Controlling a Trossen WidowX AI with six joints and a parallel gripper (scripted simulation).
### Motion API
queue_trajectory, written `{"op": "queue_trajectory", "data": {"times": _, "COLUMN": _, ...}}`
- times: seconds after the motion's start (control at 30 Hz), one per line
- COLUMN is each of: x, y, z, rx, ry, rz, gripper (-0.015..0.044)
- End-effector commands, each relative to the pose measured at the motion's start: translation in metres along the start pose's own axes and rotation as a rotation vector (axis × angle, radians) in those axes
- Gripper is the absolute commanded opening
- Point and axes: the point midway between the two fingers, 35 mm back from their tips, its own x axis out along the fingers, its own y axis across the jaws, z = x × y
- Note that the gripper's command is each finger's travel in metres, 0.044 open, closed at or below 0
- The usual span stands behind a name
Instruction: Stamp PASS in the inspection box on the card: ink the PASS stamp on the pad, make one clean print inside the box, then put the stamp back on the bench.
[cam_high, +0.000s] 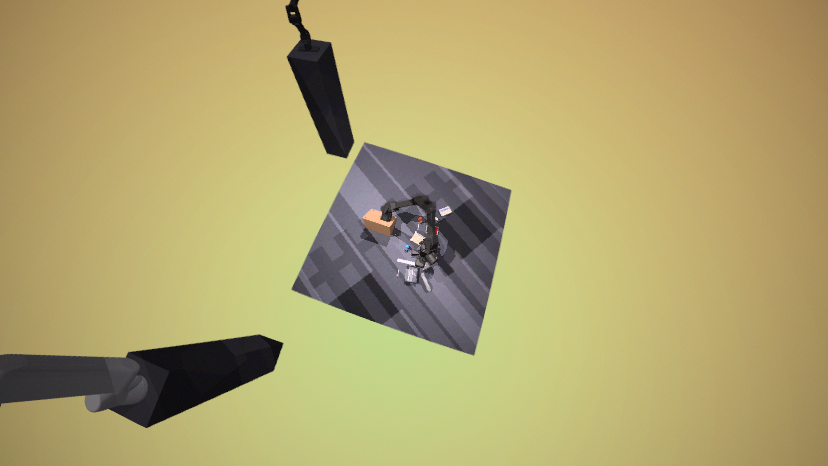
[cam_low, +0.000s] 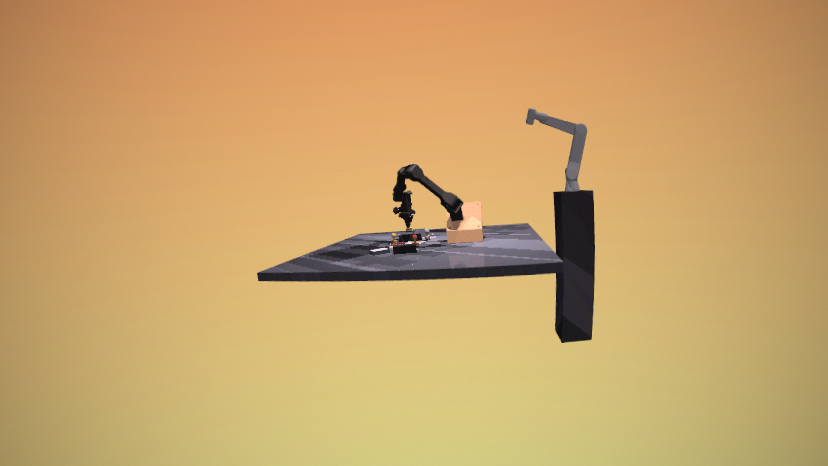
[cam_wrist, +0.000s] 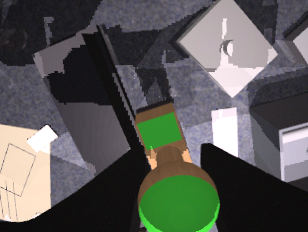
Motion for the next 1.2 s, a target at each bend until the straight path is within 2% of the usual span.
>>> {"op": "queue_trajectory", "data": {"times": 0.0, "x": -0.003, "y": -0.001, "z": 0.0, "rx": -0.001, "ry": -0.001, "rz": -0.004, "gripper": 0.0}}
{"op": "queue_trajectory", "data": {"times": 0.93, "x": -0.017, "y": -0.001, "z": -0.001, "rx": -0.001, "ry": -0.003, "rz": -0.01, "gripper": 0.0}}
{"op": "queue_trajectory", "data": {"times": 1.17, "x": -0.022, "y": 0.033, "z": 0.011, "rx": 0.002, "ry": -0.003, "rz": -0.021, "gripper": 0.0}}
